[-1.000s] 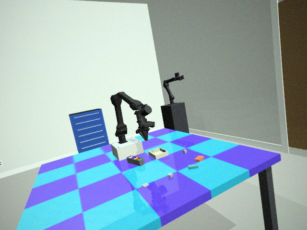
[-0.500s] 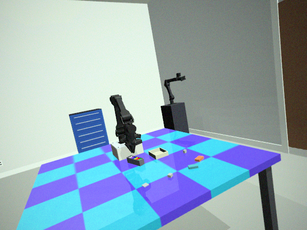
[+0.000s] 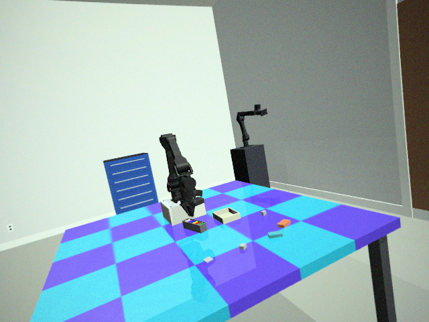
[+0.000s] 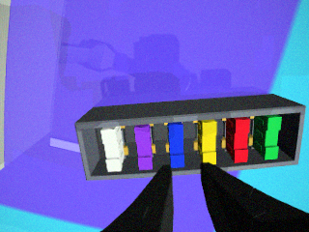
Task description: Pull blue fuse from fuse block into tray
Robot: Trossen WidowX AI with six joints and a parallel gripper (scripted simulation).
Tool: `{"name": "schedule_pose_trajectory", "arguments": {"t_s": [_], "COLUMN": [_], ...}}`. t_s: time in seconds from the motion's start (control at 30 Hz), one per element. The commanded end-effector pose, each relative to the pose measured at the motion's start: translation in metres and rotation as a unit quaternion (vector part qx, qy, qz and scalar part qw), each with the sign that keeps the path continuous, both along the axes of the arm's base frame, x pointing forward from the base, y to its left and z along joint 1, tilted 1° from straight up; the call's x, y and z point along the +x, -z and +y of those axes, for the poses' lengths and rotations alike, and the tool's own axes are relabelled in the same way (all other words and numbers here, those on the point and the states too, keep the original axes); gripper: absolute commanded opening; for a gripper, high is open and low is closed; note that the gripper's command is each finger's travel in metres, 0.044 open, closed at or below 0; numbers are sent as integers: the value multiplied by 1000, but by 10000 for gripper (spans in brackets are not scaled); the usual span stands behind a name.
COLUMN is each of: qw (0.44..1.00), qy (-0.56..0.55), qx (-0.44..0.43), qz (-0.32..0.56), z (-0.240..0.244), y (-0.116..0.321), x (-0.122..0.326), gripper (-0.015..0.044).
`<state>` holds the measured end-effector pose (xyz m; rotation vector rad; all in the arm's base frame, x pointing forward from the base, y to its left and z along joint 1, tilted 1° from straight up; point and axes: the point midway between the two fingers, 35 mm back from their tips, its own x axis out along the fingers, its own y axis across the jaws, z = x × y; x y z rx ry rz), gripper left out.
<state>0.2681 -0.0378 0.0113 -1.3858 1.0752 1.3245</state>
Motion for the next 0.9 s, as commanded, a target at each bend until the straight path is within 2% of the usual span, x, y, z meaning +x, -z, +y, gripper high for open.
{"name": "schedule_pose_trajectory", "arguments": {"t_s": [0.0, 0.87], "qw": [1000, 1000], "qy": [-3, -3], "qx": [2, 2], "qz": [2, 2], "z": [1, 1], "y": [5, 23], "x": [-1, -2], "gripper": [74, 74]}}
